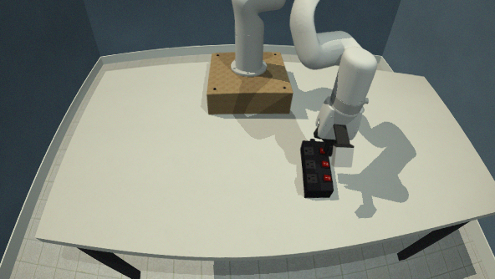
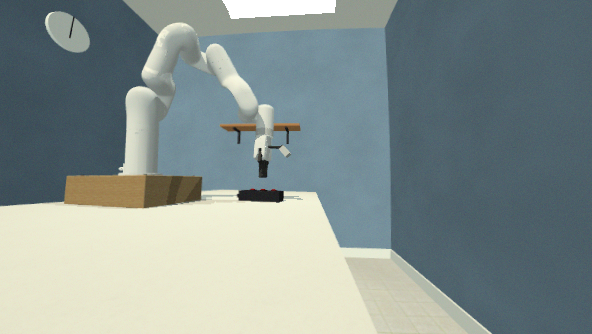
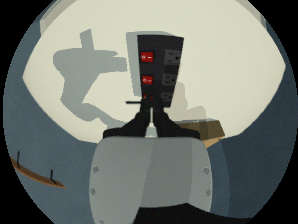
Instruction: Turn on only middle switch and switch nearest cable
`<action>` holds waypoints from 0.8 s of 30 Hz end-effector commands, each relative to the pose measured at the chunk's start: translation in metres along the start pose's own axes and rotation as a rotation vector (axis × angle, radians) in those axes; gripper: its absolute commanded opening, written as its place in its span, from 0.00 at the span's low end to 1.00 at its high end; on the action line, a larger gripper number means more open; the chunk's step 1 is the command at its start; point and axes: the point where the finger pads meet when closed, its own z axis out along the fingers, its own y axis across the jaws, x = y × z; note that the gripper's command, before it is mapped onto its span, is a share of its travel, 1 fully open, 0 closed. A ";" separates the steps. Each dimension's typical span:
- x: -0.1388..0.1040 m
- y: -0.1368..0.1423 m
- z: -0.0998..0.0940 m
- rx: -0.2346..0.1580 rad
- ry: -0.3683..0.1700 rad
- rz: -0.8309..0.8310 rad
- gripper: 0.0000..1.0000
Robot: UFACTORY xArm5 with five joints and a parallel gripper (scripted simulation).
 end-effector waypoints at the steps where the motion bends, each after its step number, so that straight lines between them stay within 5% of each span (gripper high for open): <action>1: 0.001 -0.001 -0.001 0.002 0.003 0.000 0.00; 24: 0.001 -0.001 0.014 0.002 0.003 0.000 0.00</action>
